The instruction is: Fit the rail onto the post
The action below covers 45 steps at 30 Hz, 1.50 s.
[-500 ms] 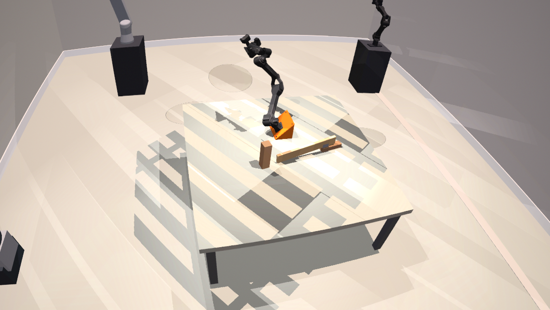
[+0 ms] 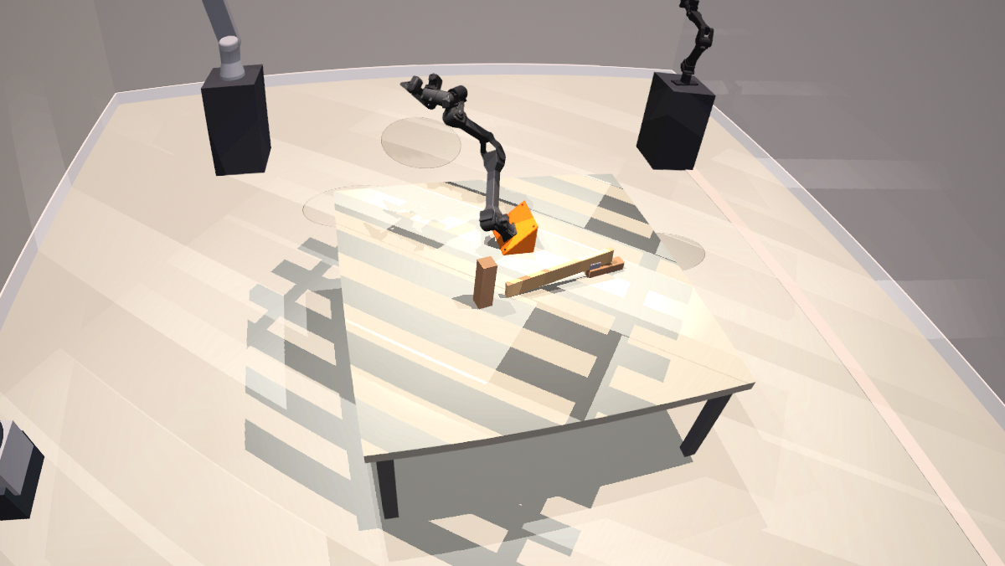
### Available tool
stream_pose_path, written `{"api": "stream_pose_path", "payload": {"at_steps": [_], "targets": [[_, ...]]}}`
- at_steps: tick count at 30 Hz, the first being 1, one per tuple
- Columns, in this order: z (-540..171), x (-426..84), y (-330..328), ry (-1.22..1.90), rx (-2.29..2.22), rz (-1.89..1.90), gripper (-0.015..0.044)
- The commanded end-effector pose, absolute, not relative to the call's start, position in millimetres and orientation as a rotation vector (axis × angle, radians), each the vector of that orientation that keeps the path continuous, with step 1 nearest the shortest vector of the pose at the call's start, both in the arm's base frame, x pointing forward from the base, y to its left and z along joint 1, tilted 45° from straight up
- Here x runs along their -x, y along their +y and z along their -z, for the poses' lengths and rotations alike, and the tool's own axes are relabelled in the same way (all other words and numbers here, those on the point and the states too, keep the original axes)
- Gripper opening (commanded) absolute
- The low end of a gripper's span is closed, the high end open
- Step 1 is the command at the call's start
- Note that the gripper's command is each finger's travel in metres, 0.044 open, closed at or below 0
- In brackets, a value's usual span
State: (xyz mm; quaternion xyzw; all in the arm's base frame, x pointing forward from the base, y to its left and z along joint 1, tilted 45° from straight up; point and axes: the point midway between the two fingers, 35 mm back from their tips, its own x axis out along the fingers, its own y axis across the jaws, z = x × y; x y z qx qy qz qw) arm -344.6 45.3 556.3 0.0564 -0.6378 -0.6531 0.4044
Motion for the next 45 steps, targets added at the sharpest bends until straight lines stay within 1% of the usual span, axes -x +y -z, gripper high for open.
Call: {"api": "stream_pose_path", "payload": {"at_steps": [1, 5, 12, 22, 28, 35, 38, 45], "targets": [[-589.7, 296.7, 5.2, -1.398, -0.058, 1.655, 0.044], [-616.3, 241.5, -33.1, -1.187, 0.028, 1.631, 0.044], [-644.1, 151.8, -76.1, -0.915, 0.202, 1.535, 0.044], [-645.3, -9.9, -118.6, -0.497, 0.411, 1.316, 0.044], [-621.1, -113.0, -122.8, -0.258, 0.557, 1.14, 0.044], [-568.6, -226.2, -105.3, 0.003, 0.741, 0.899, 0.044], [-543.4, -261.1, -88.4, 0.078, 0.804, 0.788, 0.044], [-493.4, -312.0, -58.5, 0.224, 0.924, 0.61, 0.044]]}}
